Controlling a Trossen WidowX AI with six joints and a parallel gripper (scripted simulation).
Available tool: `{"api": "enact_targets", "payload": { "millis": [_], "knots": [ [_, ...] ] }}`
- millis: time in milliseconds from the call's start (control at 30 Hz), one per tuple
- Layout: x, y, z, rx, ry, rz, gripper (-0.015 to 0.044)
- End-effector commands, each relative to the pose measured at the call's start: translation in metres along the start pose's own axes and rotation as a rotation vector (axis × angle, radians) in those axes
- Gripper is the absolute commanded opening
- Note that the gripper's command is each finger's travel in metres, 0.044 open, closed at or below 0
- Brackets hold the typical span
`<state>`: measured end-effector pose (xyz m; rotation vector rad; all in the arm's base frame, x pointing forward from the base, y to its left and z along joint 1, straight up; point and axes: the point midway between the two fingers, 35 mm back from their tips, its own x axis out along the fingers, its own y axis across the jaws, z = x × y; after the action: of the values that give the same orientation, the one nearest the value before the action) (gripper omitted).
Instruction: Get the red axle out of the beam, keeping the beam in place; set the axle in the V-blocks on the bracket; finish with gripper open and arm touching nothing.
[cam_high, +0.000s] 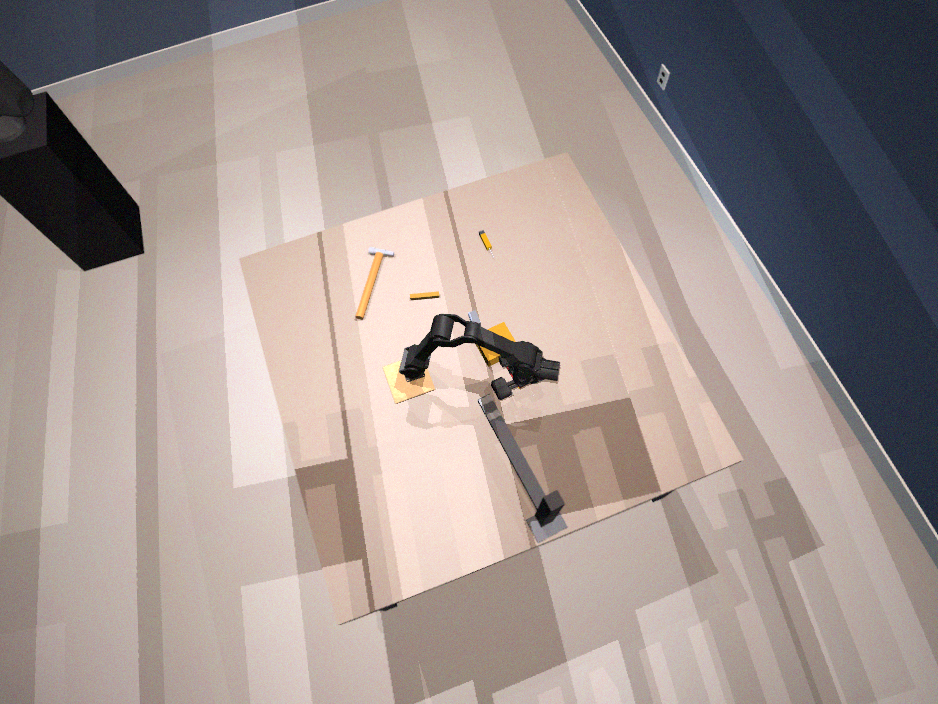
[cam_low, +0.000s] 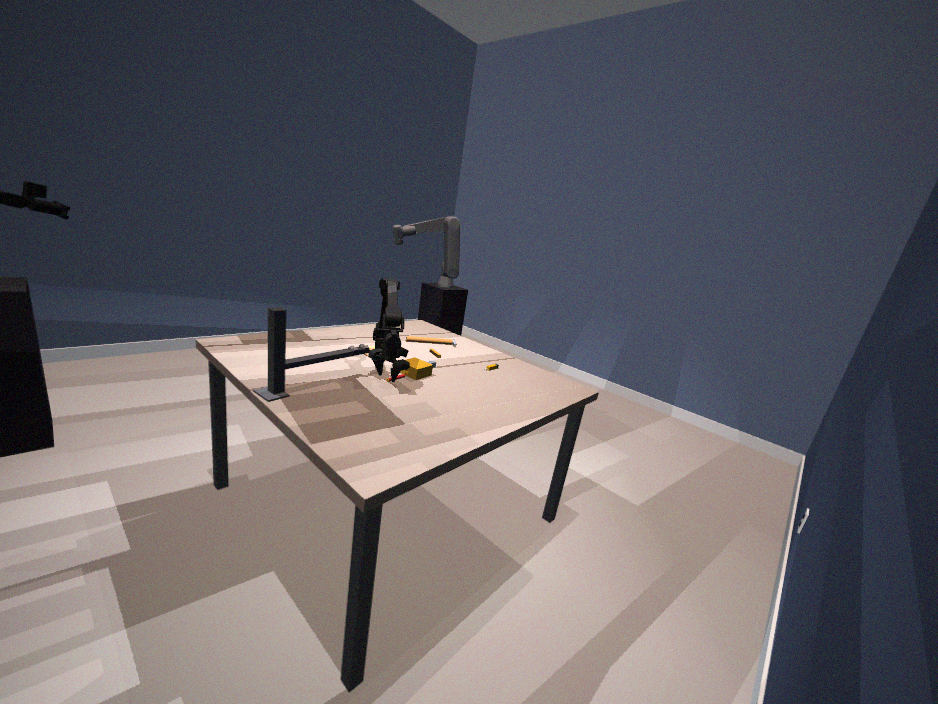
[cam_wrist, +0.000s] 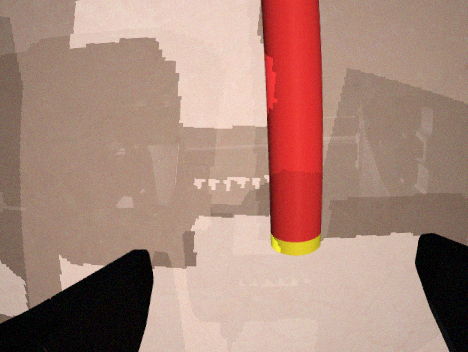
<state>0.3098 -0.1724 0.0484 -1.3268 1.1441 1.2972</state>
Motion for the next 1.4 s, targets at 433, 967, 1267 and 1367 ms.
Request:
{"api": "enact_targets", "payload": {
  "millis": [433,967,1267,1367],
  "knots": [
    [-0.039,-0.002,-0.001,-0.006,0.005,-0.009,0.044],
    [-0.054,-0.002,0.049,0.002,0.001,-0.009,0.044],
    [-0.041,-0.003,0.049,0.002,0.001,-0.009,0.044],
    [-0.036,-0.004,0.049,0.002,0.001,-0.009,0.044]
  ]
}}
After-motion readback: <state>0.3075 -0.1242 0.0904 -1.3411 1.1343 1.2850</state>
